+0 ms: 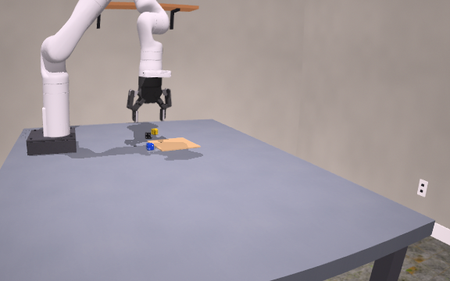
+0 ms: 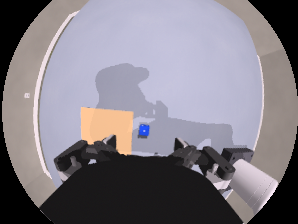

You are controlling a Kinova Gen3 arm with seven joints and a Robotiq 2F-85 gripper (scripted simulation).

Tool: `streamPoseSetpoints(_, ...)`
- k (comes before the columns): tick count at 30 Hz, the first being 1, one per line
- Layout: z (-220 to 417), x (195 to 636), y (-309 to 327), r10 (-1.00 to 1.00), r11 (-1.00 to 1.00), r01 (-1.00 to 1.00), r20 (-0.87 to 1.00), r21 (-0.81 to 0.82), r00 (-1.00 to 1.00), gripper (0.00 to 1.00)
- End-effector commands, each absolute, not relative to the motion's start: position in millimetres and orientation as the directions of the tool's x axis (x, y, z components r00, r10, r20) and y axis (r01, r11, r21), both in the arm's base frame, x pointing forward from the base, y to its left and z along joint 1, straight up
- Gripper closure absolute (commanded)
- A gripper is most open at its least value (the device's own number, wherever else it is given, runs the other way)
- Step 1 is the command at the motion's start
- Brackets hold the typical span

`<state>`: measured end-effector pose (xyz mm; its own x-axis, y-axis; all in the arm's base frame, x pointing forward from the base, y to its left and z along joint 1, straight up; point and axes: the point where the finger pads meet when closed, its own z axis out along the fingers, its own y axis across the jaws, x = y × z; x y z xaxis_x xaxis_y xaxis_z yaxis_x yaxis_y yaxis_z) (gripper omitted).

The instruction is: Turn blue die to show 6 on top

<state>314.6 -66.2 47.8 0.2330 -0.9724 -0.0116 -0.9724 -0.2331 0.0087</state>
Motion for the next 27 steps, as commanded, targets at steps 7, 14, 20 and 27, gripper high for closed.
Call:
streamPoseSetpoints(7,47.6,316.6,-66.1,-0.982,-0.188,-0.982,-0.004,0.005,0.188,0.00)
streamPoseSetpoints(14,47.6,317.4,-66.4,-0.986,-0.168,-0.986,-0.002,0.002,0.168,0.00)
streamPoseSetpoints(20,47.6,317.5,-66.4,-0.986,-0.167,-0.986,-0.002,0.002,0.167,0.65)
streamPoseSetpoints(27,47.6,317.5,-66.4,-0.986,-0.167,-0.986,-0.002,0.002,0.167,0.65)
